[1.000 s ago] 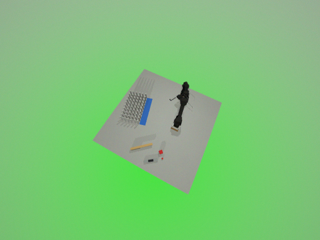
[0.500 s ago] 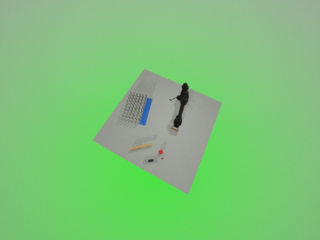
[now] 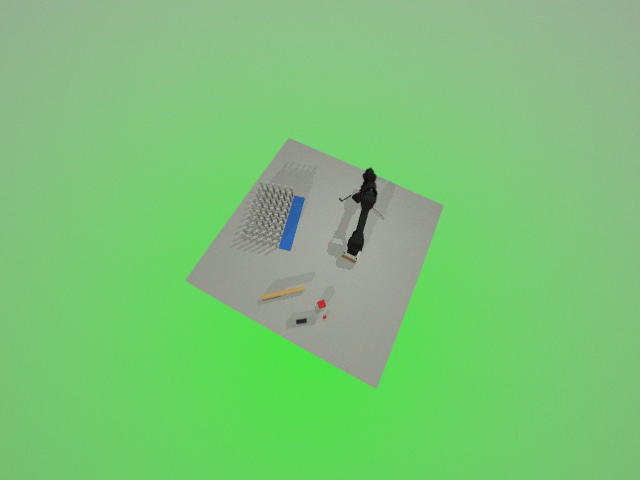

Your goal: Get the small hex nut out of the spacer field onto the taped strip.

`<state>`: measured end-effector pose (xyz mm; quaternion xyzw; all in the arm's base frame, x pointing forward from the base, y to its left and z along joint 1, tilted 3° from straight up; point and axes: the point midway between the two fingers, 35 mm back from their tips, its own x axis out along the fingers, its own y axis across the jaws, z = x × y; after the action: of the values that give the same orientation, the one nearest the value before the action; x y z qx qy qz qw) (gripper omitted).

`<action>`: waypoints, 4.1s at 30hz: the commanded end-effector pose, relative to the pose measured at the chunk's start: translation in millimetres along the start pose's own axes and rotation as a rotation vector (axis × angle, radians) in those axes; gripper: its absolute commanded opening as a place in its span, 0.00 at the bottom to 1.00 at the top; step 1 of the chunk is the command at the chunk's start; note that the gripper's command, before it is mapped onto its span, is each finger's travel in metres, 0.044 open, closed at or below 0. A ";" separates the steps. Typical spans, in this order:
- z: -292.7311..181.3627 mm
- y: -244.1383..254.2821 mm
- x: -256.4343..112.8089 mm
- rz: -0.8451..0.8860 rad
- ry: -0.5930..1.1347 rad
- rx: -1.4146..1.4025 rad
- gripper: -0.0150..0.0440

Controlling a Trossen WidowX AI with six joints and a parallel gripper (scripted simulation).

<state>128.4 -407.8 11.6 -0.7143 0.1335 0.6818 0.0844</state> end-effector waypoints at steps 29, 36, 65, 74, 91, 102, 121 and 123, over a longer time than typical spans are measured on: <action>-0.2 0.3 -41.1 -0.001 -0.003 0.000 1.00; 0.7 -1.2 -67.3 -0.001 -0.003 0.000 1.00; -8.8 -9.2 -76.0 0.279 -0.271 0.039 1.00; -8.8 -9.2 -76.0 0.279 -0.271 0.039 0.96; -8.8 -9.2 -75.7 0.279 -0.271 0.039 0.73; -9.8 -8.5 -59.1 0.279 -0.272 0.035 0.73; -10.0 -8.3 -27.7 0.279 -0.272 0.037 0.73; -9.9 -8.4 -24.4 0.279 -0.272 0.038 0.73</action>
<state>140.1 -401.1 43.1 -0.5906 0.2296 0.7734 0.0185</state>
